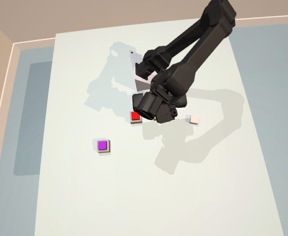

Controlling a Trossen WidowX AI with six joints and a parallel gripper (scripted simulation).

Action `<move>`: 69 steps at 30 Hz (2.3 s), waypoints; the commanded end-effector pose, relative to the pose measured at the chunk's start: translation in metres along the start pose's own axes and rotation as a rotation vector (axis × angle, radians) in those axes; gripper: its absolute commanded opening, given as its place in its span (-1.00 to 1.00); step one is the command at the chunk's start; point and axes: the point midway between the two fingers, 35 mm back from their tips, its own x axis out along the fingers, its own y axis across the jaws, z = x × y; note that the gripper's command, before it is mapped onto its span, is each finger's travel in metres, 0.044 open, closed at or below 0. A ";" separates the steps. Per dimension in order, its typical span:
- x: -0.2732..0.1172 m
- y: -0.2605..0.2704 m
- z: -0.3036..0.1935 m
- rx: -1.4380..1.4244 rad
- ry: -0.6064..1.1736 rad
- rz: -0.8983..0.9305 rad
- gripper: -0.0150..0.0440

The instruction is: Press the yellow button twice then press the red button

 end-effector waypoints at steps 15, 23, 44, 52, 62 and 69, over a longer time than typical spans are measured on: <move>0.010 0.001 -0.001 0.006 -0.001 0.004 -0.42; 0.023 0.001 0.000 0.006 -0.002 0.003 -0.42; 0.039 0.001 -0.001 0.006 -0.001 0.006 -0.42; 0.039 0.001 -0.001 0.006 -0.001 0.006 -0.42; 0.004 0.001 -0.001 0.006 -0.001 0.004 -0.42; 0.015 0.001 -0.001 0.006 -0.001 0.003 -0.42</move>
